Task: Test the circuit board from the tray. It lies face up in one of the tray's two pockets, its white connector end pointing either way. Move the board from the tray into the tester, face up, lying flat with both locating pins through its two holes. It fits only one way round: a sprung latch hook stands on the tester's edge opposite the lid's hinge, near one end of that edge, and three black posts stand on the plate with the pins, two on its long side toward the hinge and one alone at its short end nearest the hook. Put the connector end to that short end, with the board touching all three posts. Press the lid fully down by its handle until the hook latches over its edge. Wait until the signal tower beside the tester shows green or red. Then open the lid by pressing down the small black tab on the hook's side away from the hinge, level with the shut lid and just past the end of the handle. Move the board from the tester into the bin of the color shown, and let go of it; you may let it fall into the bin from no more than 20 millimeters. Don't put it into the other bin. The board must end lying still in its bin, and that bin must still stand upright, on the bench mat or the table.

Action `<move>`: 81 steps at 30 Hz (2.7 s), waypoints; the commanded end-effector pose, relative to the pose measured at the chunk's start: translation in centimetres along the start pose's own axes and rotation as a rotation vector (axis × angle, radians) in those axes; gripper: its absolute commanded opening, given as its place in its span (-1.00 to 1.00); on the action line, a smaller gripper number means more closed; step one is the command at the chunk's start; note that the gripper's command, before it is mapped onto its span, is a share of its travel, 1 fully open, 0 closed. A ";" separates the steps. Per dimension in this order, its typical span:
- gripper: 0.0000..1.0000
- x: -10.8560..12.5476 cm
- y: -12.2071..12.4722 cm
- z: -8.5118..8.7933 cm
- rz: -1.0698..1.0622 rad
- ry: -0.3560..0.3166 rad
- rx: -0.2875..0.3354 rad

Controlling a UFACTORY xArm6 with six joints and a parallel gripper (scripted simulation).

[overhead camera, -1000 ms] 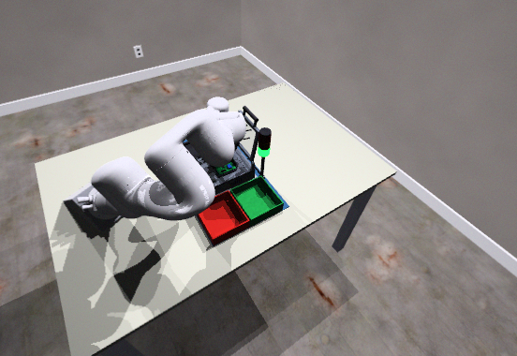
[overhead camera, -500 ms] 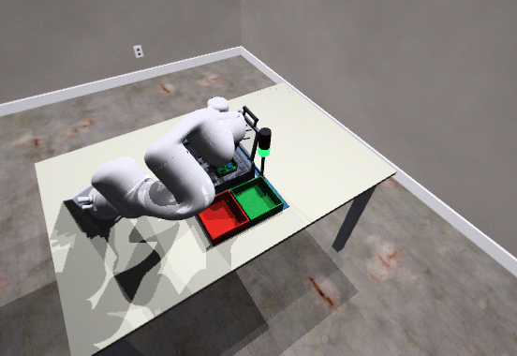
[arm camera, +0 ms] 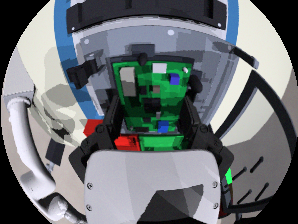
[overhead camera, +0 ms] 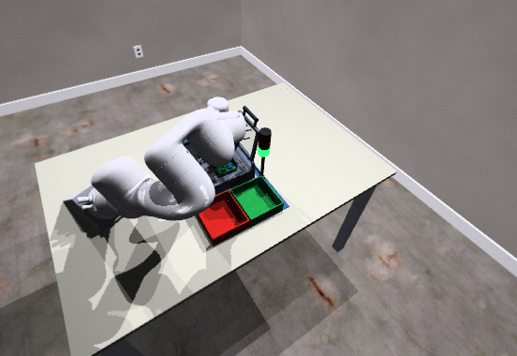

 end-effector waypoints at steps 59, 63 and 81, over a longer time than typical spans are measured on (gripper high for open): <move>0.58 0.0 0.1 0.7 -0.001 0.001 0.002; 0.58 0.0 0.1 0.9 -0.001 0.001 0.002; 0.58 0.0 0.1 1.3 -0.001 0.001 0.002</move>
Point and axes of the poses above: the point where the finger pads meet when closed, its own z axis back along the fingers, its own y axis across the jaws, x = y × z, the point moved 3 cm from there along z, back along the fingers, and after that the axes turned 10 degrees about z, right-handed, at the moved point
